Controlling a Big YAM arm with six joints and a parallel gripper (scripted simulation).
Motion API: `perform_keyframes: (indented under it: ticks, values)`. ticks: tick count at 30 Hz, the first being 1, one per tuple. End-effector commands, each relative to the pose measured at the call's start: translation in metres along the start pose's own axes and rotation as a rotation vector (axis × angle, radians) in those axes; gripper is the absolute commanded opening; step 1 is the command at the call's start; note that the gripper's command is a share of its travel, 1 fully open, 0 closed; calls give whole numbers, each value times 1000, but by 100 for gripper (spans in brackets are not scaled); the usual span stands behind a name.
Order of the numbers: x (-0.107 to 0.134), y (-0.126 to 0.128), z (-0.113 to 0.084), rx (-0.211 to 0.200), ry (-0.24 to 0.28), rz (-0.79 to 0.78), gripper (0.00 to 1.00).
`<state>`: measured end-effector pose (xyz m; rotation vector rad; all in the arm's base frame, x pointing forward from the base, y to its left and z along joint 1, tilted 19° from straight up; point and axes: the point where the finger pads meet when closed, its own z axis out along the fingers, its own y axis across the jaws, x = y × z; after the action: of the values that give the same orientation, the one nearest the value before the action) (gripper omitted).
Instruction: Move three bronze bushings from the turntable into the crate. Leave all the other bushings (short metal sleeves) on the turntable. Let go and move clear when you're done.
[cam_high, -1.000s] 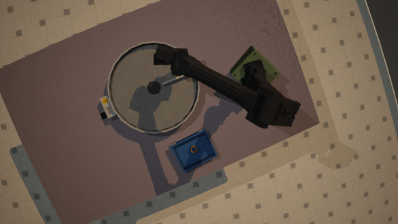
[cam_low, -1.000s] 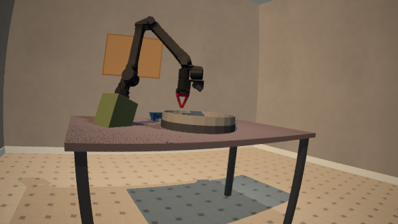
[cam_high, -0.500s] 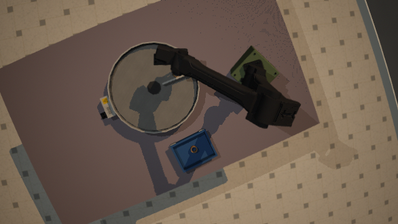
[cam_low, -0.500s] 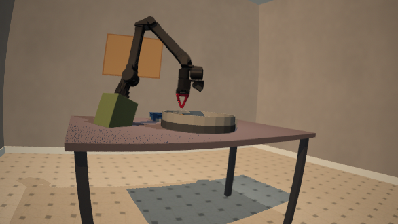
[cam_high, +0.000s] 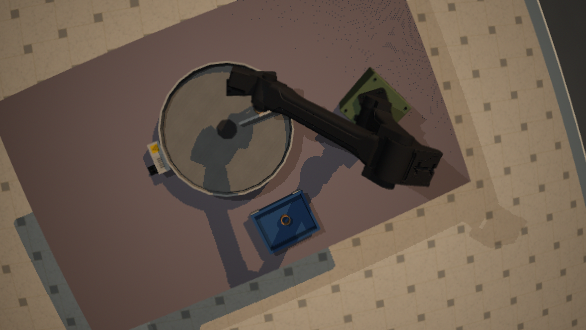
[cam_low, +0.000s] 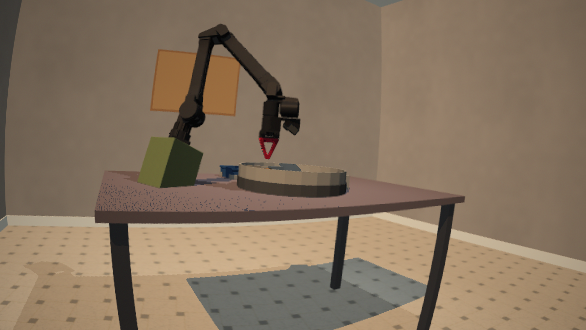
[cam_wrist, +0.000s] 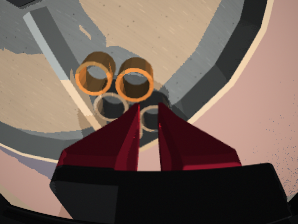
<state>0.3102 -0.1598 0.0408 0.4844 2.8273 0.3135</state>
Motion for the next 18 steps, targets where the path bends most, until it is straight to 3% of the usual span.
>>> perform_keyframes:
  ticks: [1, 3, 5, 10, 18]
  values:
    - [-11, -3, -11, 6, -33, -14, 13]
    - [-10, -3, -10, 5, -32, -14, 13]
    - [0, 1, 8, -5, 0, -11, 13]
    - [1, 3, 27, -4, 2, -3, 13]
    - [-18, -4, 10, 14, -58, 0, 13]
